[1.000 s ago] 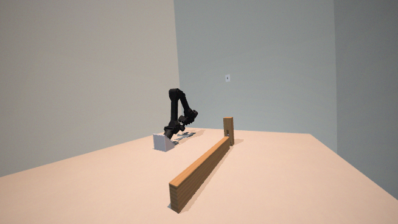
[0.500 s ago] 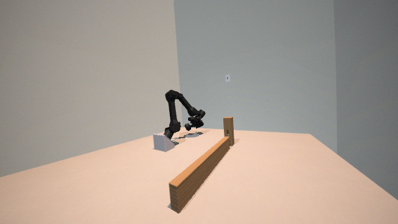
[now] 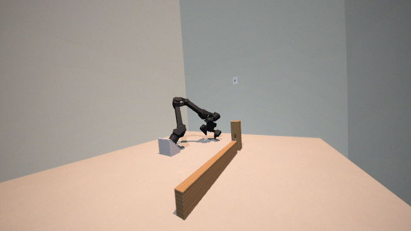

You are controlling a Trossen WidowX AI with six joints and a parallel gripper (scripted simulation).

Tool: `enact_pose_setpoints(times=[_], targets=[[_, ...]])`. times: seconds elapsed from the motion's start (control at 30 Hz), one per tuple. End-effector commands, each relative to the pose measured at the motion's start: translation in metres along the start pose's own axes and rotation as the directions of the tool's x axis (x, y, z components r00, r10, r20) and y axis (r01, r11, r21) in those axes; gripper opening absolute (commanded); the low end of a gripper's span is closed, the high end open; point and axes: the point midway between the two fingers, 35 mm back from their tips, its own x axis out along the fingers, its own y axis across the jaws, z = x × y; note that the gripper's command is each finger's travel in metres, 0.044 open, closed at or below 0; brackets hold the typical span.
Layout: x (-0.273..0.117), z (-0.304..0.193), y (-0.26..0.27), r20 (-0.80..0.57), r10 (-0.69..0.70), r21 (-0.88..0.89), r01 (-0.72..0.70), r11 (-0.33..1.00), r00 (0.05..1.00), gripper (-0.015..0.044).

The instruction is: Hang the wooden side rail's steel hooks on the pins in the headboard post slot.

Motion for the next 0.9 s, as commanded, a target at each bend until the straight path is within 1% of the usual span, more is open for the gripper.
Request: enact_pose_setpoints(times=[0.0,0.07,0.2,0.3,0.4,0.53,0.63,0.8,0.87], targets=[[-0.04,-0.02,-0.06,-0.034,-0.218,0.685,0.181,0.705,0.975,0.044],[-0.051,-0.026,-0.07,-0.041,-0.258,0.812,0.183,0.554,0.965,0.044],[-0.071,-0.037,-0.087,-0.054,-0.326,0.959,0.14,0.247,0.944,0.044],[-0.086,-0.045,-0.098,-0.062,-0.375,0.998,0.067,0.0,0.925,0.044],[-0.102,-0.053,-0.107,-0.073,-0.426,0.976,-0.023,-0.216,0.902,0.044],[-0.124,-0.065,-0.117,-0.088,-0.49,0.868,-0.175,-0.466,0.867,0.044],[-0.14,-0.074,-0.123,-0.099,-0.534,0.733,-0.301,-0.61,0.84,0.044],[-0.171,-0.077,-0.13,-0.113,-0.623,0.498,-0.499,-0.71,0.774,0.044],[-0.184,-0.083,-0.133,-0.115,-0.645,0.342,-0.579,-0.74,0.756,0.044]])
